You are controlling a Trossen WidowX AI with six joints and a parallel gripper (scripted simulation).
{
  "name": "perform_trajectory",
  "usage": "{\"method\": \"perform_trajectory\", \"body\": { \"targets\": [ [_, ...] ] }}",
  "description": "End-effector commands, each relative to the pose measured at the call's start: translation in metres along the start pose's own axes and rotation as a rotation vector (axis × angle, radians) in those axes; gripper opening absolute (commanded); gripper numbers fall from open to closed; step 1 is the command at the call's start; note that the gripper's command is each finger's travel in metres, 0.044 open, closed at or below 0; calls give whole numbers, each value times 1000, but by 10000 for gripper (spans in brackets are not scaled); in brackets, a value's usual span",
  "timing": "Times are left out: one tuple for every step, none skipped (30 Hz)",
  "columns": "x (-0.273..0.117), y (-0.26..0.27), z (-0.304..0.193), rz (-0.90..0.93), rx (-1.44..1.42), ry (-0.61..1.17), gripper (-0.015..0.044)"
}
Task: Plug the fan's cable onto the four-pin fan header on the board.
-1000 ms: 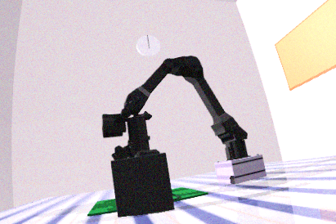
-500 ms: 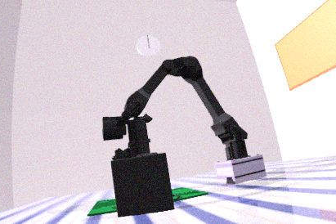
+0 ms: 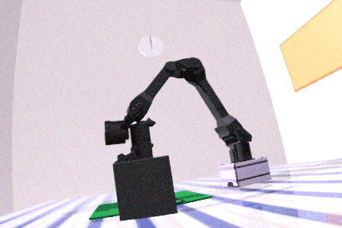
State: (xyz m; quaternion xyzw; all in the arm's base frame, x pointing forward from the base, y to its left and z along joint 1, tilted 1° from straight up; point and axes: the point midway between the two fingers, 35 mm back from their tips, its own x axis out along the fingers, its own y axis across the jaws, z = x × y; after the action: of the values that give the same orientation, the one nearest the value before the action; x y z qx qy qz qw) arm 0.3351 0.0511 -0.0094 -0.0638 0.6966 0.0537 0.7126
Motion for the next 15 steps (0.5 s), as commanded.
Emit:
{"method": "perform_trajectory", "body": {
  "targets": [
    [0,0,0,0,0,-1,79],
    [0,0,0,0,0,-1,105],
    [0,0,0,0,0,-1,131],
    [0,0,0,0,0,-1,157],
    [0,0,0,0,0,-1,184],
    [0,0,0,0,0,-1,210],
    [0,0,0,0,0,-1,236],
    [0,0,0,0,0,-1,260],
    [0,0,0,0,0,-1,260],
    [0,0,0,0,0,-1,260],
    [-3,0,1,0,0,-1,260],
    [-12,0,1,1,-1,0,260],
    [-28,0,2,3,-2,0,260],
    [-43,0,1,4,-4,1,260],
    [-52,0,1,5,-5,2,260]
  ]
}}
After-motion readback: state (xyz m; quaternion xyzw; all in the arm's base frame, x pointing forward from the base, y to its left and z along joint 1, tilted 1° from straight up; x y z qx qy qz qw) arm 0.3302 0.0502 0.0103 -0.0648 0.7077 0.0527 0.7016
